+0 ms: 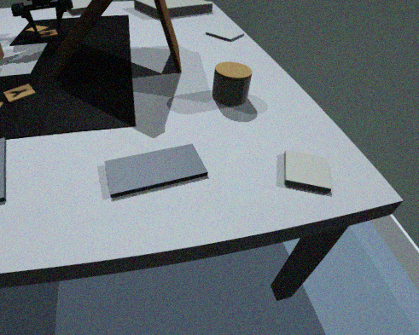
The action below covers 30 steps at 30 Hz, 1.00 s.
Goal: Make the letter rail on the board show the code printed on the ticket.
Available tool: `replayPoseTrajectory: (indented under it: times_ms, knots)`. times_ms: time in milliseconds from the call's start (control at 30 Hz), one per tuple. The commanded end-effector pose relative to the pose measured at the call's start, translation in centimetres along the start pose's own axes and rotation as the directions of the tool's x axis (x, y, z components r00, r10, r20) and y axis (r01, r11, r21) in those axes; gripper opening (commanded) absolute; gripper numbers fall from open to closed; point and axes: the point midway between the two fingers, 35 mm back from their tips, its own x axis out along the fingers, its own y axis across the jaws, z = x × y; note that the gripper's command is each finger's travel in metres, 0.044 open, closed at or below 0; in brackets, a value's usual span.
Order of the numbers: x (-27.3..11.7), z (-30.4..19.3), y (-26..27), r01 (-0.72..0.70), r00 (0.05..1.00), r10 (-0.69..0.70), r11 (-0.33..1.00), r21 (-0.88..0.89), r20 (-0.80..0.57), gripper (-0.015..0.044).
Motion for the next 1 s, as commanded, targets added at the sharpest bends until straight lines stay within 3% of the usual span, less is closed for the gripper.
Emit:
replayPoseTrajectory:
  times_ms: [0, 267, 300, 700, 967]
  knots:
    - [0.56, -0.10, 0.07, 0.000, 1.000, 0.000, 1.000, 0.005, -0.003, 0.0340]
    - [0.67, -0.09, 0.07, 0.000, 1.000, 0.000, 1.000, 0.005, -0.003, 0.0340]
    - [0.67, -0.09, 0.07, 0.000, 1.000, 0.000, 1.000, 0.005, -0.003, 0.0314]
    - [0.67, -0.09, 0.09, 0.000, 1.000, 0.000, 1.000, 0.005, -0.003, 0.0234]
    - [0.07, -0.13, 0.23, 0.000, 1.000, 0.000, 1.000, 0.005, -0.004, 0.0024]
